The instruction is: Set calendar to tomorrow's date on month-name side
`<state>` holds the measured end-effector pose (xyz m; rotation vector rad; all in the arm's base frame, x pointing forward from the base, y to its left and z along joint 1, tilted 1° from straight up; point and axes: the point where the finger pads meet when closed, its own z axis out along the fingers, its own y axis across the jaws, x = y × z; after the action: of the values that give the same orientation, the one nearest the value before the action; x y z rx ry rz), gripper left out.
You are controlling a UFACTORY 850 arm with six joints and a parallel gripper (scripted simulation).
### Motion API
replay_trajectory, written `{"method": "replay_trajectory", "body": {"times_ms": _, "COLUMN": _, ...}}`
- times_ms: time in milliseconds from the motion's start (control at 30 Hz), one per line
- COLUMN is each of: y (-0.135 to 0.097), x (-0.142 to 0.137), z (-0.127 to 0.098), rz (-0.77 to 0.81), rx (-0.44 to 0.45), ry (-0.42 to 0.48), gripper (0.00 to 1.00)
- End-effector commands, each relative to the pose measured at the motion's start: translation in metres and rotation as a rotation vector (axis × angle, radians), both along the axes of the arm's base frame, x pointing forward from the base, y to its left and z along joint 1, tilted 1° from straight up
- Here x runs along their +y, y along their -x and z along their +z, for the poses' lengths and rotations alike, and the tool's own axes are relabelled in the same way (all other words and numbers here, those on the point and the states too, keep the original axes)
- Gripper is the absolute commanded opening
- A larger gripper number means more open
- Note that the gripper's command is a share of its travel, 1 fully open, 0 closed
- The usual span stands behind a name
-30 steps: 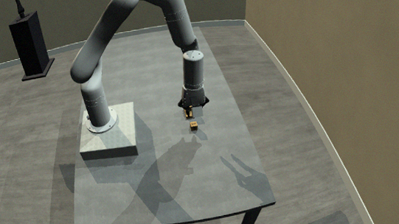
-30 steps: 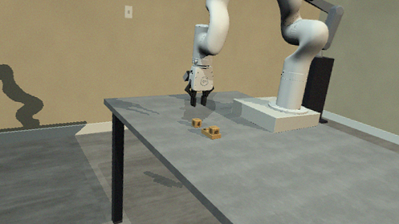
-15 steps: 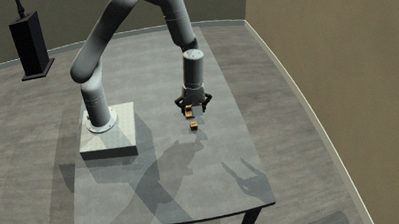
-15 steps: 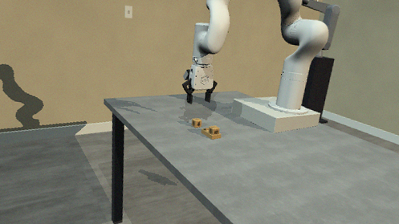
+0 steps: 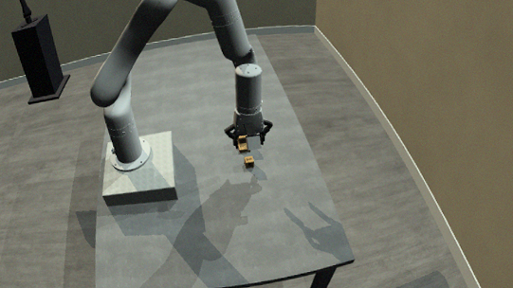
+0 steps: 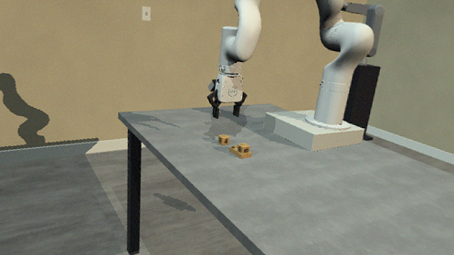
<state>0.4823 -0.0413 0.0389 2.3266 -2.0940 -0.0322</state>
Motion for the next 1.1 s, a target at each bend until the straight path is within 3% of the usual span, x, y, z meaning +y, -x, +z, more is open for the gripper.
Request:
{"method": "replay_trajectory", "body": {"times_ms": 0, "y": 0.0001, "x": 0.0001, "z": -0.0055, "rz": 0.005, "rx": -0.001, "ry": 0.0, "gripper": 1.0}}
{"method": "replay_trajectory", "body": {"times_ms": 167, "y": 0.0003, "x": 0.0002, "z": -0.0075, "rz": 0.007, "rx": -0.001, "ry": 0.0, "gripper": 1.0}}
{"method": "replay_trajectory", "body": {"times_ms": 200, "y": 0.0003, "x": 0.0002, "z": -0.0075, "rz": 0.007, "rx": -0.001, "ry": 0.0, "gripper": 0.49}}
{"method": "replay_trajectory", "body": {"times_ms": 1067, "y": 0.0003, "x": 0.0002, "z": -0.0075, "rz": 0.007, "rx": -0.001, "ry": 0.0, "gripper": 0.49}}
